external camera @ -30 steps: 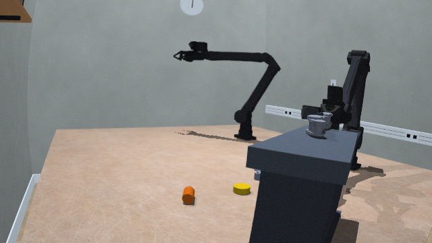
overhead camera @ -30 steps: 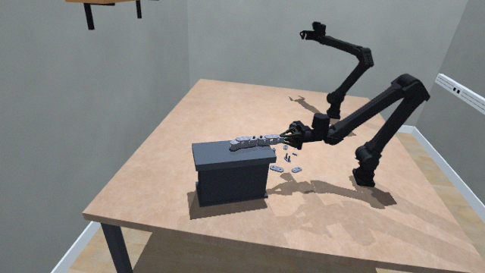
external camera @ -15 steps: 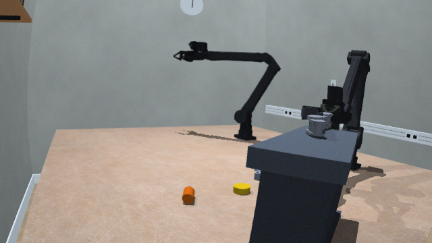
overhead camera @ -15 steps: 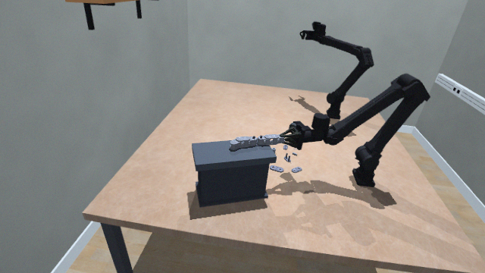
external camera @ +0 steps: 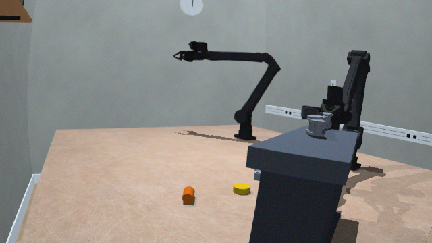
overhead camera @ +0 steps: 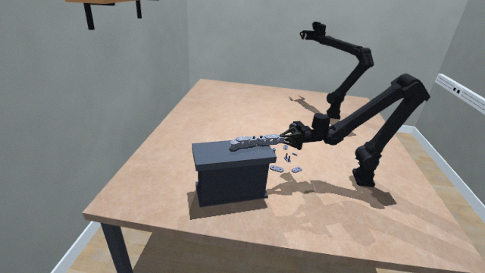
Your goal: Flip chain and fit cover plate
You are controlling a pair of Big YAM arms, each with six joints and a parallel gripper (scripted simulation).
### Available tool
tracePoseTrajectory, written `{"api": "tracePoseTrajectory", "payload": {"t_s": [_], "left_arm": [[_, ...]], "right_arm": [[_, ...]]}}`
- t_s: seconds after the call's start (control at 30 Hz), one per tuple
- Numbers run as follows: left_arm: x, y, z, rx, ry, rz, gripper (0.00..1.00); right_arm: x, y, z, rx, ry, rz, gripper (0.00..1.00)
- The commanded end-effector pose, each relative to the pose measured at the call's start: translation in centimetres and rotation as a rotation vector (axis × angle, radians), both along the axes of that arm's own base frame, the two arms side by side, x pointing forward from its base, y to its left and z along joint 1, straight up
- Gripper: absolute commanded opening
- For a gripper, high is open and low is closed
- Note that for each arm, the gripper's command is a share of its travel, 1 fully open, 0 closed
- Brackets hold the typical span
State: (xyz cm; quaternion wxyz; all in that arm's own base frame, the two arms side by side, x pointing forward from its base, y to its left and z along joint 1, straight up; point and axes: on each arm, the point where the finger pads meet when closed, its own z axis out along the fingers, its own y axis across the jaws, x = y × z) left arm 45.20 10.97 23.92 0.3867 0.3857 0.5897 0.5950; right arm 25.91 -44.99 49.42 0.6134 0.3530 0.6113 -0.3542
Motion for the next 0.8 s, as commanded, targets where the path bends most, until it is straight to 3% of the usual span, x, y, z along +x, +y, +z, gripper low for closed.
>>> {"api": "tracePoseTrajectory", "payload": {"t_s": [0.0,0.77], "left_arm": [[-0.27,-0.41,-2.25,-0.011,0.044,-0.006,0.19],[-0.4,-0.43,-2.73,-0.017,0.055,-0.006,0.19]], "right_arm": [[0.46,0.05,4.41,-0.056,-0.032,0.005,1.0],[0.46,0.05,4.41,-0.056,-0.032,0.005,1.0]]}}
